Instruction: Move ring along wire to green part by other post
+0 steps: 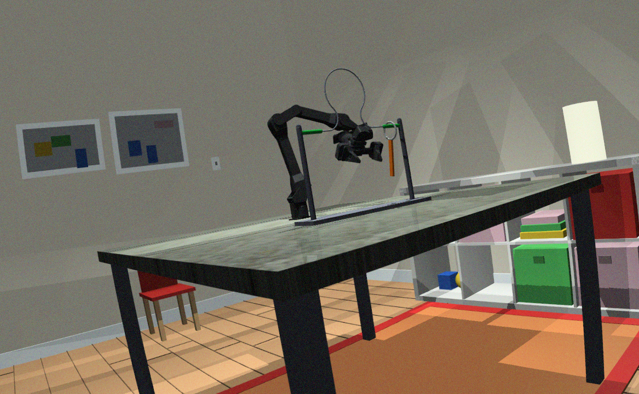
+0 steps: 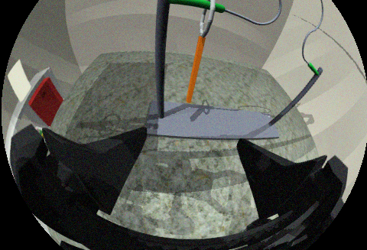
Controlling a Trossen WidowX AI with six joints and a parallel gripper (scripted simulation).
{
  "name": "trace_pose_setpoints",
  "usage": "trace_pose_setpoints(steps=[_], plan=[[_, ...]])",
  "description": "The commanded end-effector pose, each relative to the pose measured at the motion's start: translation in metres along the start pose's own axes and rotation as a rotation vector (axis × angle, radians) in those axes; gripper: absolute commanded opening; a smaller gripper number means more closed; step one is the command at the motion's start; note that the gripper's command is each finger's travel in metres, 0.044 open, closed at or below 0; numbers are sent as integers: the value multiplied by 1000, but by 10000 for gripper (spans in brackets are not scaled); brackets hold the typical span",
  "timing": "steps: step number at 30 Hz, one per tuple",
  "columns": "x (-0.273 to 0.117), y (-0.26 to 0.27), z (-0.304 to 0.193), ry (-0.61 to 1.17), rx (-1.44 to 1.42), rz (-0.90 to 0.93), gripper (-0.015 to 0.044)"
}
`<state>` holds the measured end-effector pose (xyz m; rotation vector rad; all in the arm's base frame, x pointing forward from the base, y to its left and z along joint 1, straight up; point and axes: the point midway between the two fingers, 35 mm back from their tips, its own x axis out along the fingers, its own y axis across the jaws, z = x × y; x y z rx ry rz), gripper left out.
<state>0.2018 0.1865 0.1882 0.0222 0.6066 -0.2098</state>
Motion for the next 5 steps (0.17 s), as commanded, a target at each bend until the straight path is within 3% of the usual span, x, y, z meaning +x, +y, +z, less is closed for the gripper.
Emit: trace_pose_setpoints(steps=[1,5], plan=[[0,-1,1,-6,4,-3,440],[0,-1,1,-6,4,-3,440]])
